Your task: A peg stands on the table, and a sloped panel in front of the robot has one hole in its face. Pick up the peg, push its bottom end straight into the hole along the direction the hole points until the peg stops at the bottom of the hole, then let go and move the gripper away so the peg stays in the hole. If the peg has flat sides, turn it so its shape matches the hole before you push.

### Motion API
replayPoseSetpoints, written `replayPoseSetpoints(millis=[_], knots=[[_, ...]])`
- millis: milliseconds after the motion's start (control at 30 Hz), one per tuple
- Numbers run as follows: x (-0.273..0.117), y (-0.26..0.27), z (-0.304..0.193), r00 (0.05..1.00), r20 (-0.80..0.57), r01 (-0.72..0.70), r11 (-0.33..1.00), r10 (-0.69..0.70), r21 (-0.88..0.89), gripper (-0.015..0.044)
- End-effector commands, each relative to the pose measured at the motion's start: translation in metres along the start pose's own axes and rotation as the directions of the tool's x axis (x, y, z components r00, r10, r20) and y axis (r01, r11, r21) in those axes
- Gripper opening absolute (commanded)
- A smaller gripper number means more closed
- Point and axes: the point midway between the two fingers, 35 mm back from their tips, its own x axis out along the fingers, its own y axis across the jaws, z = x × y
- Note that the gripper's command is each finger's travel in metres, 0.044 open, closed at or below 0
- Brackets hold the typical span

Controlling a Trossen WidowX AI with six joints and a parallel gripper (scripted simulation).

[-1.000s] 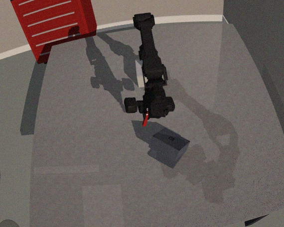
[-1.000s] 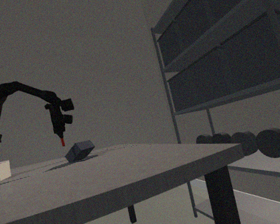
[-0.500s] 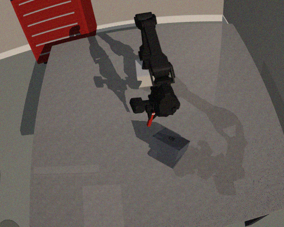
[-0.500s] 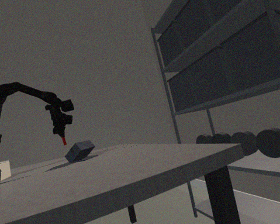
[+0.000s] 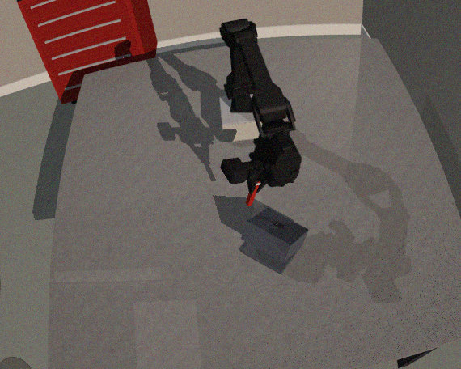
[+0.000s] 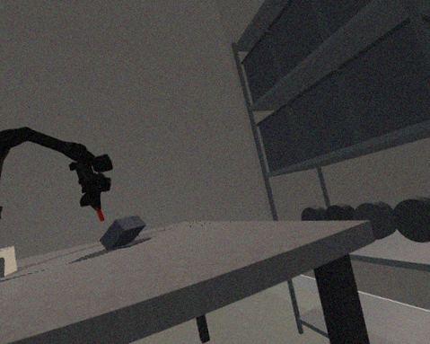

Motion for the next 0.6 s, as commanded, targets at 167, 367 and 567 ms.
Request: replayPoseSetpoints(millis=[167,367,567], knots=[[-0.008,0.010,0.006,0.999,0.027,0.028,0.997,-0.026,-0.067,0.0000],[-0.012,0.016,0.009,0.998,0.043,0.044,0.993,-0.039,-0.108,0.0000],[-0.016,0.023,0.012,0.997,0.060,0.061,0.987,-0.052,-0.148,0.0000]])
